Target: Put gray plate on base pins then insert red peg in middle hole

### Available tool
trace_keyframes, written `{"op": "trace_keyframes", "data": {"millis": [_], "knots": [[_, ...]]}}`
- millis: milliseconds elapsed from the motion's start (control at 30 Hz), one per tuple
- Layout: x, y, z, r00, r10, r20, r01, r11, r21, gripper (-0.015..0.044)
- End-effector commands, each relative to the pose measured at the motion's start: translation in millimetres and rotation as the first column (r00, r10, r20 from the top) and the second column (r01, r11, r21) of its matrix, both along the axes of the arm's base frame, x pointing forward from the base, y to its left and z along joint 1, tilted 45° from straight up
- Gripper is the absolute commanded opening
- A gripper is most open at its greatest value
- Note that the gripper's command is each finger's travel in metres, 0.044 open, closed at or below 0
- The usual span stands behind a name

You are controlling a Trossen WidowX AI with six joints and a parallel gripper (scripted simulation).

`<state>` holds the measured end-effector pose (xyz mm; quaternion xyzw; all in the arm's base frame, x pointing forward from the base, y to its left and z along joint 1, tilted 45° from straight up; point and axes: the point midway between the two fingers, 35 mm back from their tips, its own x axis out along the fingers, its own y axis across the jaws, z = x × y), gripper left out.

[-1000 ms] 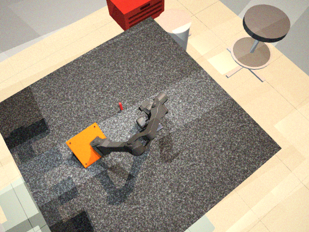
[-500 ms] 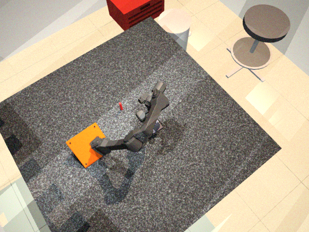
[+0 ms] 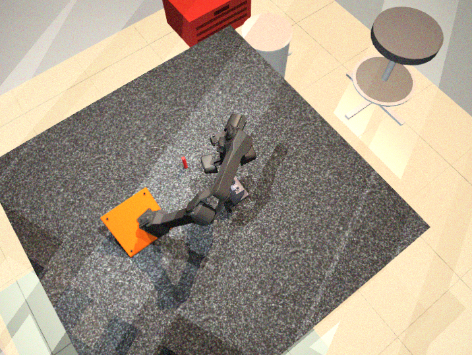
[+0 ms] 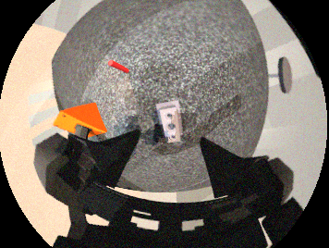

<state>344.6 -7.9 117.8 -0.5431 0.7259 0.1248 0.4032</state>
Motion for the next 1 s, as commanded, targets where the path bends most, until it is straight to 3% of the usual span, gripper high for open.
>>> {"op": "trace_keyframes", "data": {"millis": [0, 200, 433, 733, 967], "knots": [[-5.1, 24.7, -21.8, 0.952, -0.223, 0.209, 0.227, 0.974, 0.008, 0.044], [-15.4, 57.4, -48.8, 0.699, -0.511, 0.501, 0.537, 0.837, 0.104, 0.044], [-33.7, 92.3, -79.1, 0.205, -0.675, 0.709, 0.757, 0.568, 0.323, 0.044], [-55.8, 120.3, -105.6, -0.252, -0.63, 0.735, 0.775, 0.323, 0.543, 0.044], [-72.1, 135.7, -121.7, -0.584, -0.483, 0.652, 0.678, 0.151, 0.719, 0.044]]}}
